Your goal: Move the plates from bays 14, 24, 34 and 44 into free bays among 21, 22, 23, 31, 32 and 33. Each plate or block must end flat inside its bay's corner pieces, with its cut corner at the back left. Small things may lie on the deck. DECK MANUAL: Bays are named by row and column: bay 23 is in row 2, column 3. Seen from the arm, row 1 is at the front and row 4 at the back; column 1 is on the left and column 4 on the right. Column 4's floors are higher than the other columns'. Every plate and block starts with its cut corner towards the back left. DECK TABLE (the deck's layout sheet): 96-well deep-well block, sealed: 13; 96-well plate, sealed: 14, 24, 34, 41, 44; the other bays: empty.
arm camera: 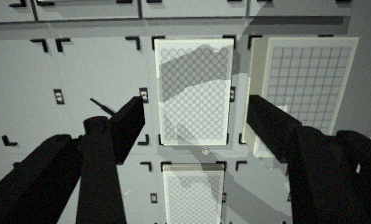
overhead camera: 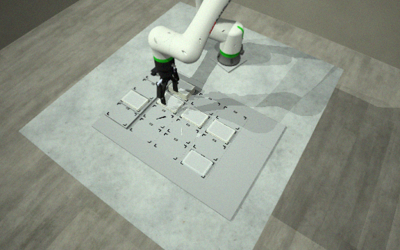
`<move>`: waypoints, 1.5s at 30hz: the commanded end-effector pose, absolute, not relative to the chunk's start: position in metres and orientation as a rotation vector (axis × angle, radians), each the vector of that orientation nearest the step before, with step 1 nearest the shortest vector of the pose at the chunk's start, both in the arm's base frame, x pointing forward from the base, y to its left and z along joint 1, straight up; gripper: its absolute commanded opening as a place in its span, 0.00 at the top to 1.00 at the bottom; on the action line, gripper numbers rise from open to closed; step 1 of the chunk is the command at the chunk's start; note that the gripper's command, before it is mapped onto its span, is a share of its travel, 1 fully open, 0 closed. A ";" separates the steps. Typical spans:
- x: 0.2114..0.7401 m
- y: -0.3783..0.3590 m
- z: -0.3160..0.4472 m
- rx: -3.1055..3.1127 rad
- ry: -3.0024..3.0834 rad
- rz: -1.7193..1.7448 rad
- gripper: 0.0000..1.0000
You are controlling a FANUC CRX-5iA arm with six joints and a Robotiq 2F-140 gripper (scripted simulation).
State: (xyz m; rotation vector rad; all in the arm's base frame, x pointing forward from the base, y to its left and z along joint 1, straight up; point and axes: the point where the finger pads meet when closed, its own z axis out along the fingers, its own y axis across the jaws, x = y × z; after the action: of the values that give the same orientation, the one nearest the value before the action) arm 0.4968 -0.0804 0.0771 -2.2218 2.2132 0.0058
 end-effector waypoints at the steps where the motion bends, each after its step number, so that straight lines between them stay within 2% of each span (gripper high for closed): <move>1: 0.497 -0.081 0.082 -2.221 2.212 0.004 0.30; 27: 0.497 -0.081 0.098 -2.221 2.213 0.004 0.30; 45: 0.532 -0.134 0.097 -2.221 2.213 0.003 0.30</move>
State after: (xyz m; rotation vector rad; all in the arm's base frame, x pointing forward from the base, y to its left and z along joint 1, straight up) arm 0.5288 -0.1303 0.0965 -2.2211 2.2140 0.0048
